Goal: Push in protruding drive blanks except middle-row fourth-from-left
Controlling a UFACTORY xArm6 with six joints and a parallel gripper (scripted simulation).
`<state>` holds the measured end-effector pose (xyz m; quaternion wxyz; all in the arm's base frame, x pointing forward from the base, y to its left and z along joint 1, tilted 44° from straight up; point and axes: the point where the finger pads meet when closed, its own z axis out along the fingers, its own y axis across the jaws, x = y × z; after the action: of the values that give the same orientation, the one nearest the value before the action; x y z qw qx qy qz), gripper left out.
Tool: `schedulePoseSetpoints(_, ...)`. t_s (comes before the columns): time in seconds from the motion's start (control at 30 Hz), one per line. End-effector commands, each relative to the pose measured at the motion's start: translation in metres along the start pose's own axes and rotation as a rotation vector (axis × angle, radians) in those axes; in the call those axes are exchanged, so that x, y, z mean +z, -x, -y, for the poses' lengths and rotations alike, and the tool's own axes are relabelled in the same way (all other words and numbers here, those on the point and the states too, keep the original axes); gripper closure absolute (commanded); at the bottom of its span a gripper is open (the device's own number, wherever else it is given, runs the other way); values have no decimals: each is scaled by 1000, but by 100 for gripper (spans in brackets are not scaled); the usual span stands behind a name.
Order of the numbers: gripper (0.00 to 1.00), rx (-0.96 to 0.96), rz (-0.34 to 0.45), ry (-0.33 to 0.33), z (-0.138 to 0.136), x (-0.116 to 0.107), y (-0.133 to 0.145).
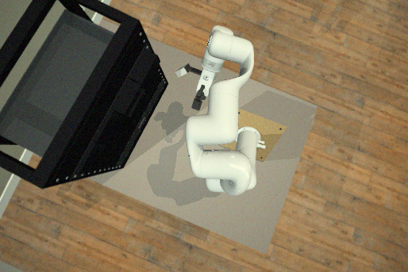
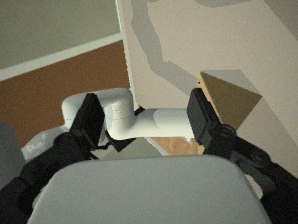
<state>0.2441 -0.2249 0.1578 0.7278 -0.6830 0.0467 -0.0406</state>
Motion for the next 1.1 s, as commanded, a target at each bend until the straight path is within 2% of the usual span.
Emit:
schedulePoseSetpoints(0.0, 0, 56, -146, 64, 27, -1, -9)
schedulePoseSetpoints(0.33, 0, 180, -438, 101, 72, -3, -21)
schedulePoseSetpoints(0.4, 0, 180, -438, 101, 72, -3, -21)
schedulePoseSetpoints(0.5, 0, 225, -544, 97, 86, -4, -24)
schedulePoseSetpoints(0.9, 0, 371, -903, 12, 125, -11, -25)
schedulePoseSetpoints(0.97, 0, 371, -903, 12, 125, -11, -25)
schedulePoseSetpoints(1.07, 0, 406, -996, -29, 132, -14, -22)
